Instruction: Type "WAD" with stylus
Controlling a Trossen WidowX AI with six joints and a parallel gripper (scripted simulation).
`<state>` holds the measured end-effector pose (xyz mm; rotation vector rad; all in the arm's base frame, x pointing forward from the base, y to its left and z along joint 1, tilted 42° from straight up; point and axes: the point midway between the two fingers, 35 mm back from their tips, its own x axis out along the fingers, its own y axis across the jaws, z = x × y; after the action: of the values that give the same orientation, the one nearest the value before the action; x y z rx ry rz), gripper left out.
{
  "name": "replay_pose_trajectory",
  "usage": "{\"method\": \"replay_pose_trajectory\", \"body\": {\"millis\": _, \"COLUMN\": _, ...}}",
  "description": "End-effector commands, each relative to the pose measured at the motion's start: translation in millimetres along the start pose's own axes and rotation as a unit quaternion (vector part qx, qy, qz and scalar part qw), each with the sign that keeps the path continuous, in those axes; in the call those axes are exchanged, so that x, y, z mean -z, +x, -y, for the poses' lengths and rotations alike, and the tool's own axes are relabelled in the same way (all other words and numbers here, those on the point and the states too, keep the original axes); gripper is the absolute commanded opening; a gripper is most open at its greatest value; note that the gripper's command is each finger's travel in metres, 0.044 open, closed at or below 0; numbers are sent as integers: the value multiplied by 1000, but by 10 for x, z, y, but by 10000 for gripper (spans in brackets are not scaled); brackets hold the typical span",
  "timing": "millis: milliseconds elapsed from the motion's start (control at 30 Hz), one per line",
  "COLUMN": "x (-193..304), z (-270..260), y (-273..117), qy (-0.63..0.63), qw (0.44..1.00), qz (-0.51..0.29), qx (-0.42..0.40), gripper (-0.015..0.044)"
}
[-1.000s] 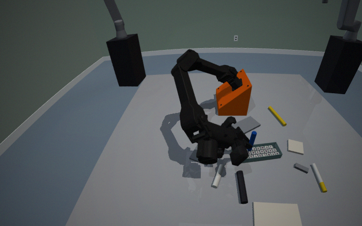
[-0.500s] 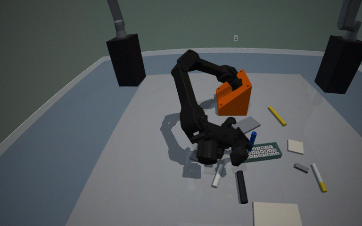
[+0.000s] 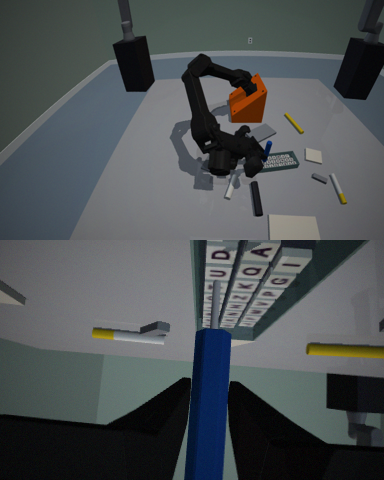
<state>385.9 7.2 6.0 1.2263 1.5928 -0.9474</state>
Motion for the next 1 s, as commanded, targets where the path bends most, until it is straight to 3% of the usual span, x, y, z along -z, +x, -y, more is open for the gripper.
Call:
{"method": "replay_pose_trajectory", "body": {"millis": 0, "x": -32, "z": -1, "y": 10, "qy": 0, "qw": 1000, "qz": 1, "qx": 0, "gripper": 81}}
{"method": "replay_pose_trajectory", "body": {"millis": 967, "x": -108, "z": -1, "y": 53, "qy": 0, "qw": 1000, "qz": 1, "qx": 0, "gripper": 81}}
